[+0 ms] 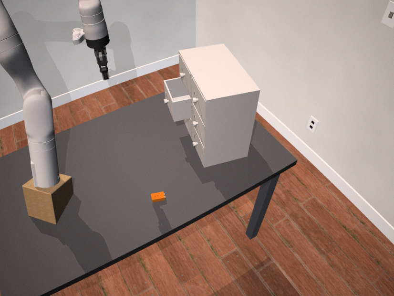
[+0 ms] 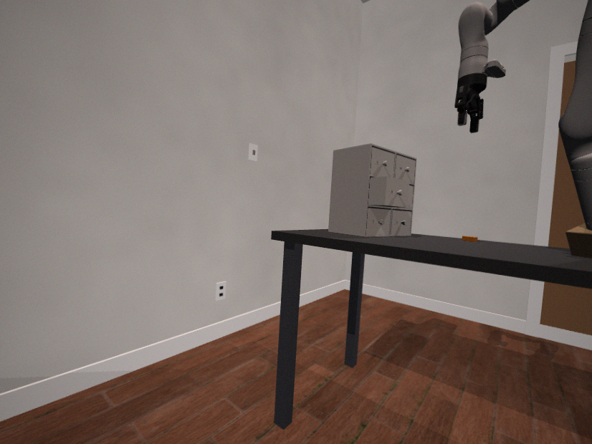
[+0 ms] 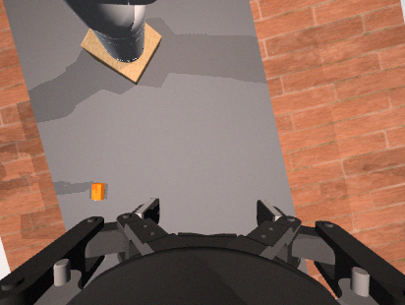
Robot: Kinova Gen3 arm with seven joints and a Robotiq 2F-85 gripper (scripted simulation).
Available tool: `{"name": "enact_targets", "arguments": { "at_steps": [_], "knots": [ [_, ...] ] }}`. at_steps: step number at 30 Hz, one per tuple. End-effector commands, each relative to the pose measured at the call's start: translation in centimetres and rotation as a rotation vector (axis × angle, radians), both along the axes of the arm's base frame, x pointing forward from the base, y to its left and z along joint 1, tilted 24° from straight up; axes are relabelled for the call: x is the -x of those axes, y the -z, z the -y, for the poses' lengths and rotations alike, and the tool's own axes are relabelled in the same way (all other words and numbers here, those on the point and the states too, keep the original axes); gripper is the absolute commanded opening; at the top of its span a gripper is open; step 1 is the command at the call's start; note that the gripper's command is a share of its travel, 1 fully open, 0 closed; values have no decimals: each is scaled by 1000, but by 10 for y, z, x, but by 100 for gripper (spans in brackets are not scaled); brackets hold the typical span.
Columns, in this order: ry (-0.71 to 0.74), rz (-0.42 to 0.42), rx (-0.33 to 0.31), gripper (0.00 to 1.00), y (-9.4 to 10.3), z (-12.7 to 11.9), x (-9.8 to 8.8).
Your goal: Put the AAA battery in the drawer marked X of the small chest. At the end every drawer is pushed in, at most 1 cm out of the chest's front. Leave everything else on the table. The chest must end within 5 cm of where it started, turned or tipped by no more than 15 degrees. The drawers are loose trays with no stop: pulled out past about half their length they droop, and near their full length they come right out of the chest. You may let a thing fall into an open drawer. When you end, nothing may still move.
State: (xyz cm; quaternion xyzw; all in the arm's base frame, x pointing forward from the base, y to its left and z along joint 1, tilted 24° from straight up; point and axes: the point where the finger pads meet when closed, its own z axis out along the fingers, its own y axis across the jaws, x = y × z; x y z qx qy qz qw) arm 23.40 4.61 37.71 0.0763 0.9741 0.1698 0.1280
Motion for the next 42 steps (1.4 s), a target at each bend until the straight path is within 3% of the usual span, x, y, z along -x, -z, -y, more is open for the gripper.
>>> {"name": "enact_targets", "arguments": {
  "at_steps": [1,10,25,42],
  "knots": [
    [3,10,1,100,1,0,-1],
    [28,74,8,100,9,-2,-13],
    [121,322,36,100,42,-9,-58],
    [193,514,58,100,66,-15,-93]
  ]
}}
